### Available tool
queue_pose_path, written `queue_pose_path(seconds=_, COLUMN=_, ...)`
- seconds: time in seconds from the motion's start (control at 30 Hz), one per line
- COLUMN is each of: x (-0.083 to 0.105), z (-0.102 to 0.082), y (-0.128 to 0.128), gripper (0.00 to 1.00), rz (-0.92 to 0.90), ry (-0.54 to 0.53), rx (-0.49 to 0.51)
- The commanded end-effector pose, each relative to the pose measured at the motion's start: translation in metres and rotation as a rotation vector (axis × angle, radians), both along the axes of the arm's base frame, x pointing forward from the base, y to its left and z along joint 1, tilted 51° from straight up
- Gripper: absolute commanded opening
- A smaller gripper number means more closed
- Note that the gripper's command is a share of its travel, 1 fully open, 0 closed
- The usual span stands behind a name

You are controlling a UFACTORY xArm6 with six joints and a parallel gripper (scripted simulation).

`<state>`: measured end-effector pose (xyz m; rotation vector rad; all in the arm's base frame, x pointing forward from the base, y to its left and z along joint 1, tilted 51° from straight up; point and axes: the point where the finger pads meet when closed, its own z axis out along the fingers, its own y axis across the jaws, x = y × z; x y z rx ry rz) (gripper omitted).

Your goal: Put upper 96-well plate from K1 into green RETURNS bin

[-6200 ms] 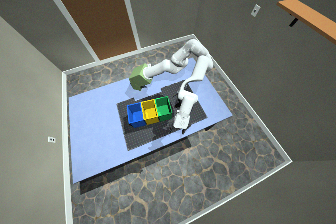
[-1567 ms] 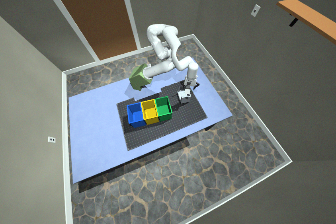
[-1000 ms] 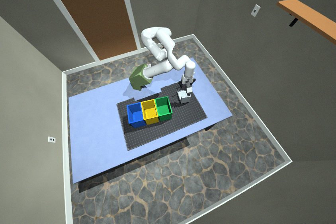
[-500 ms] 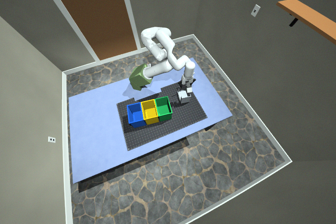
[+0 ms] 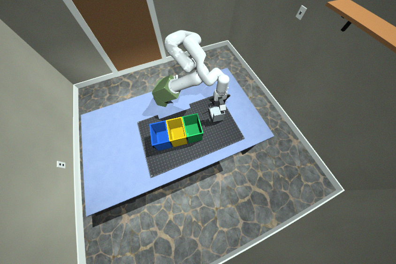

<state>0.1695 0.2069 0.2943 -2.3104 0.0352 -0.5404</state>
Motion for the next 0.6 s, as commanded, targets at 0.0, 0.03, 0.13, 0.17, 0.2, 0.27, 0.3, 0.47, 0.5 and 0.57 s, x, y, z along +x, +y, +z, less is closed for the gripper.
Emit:
queue_pose_path(seconds=0.0, x=0.003, z=-0.003, y=0.006, gripper=1.00, rz=-0.002, ry=-0.002, rx=0.001)
queue_pose_path(seconds=0.03, x=0.004, z=-0.005, y=0.007, gripper=1.00, rz=-0.002, ry=-0.002, rx=0.001)
queue_pose_path(seconds=0.13, x=0.006, z=-0.008, y=0.010, gripper=1.00, rz=-0.002, ry=-0.002, rx=0.001)
queue_pose_path(seconds=0.17, x=0.007, z=-0.009, y=0.011, gripper=1.00, rz=-0.002, ry=-0.002, rx=0.001)
queue_pose_path(seconds=0.2, x=0.007, z=-0.010, y=0.012, gripper=1.00, rz=-0.002, ry=-0.002, rx=0.001)
queue_pose_path(seconds=0.27, x=0.009, z=-0.012, y=0.015, gripper=1.00, rz=-0.002, ry=-0.002, rx=0.001)
queue_pose_path(seconds=0.3, x=0.009, z=-0.012, y=0.015, gripper=1.00, rz=-0.002, ry=-0.002, rx=0.001)
queue_pose_path(seconds=0.47, x=0.011, z=-0.016, y=0.019, gripper=1.00, rz=-0.002, ry=-0.002, rx=0.001)
queue_pose_path(seconds=0.5, x=0.012, z=-0.017, y=0.020, gripper=1.00, rz=-0.002, ry=-0.002, rx=0.001)
queue_pose_path(seconds=0.57, x=0.013, z=-0.019, y=0.022, gripper=1.00, rz=-0.002, ry=-0.002, rx=0.001)
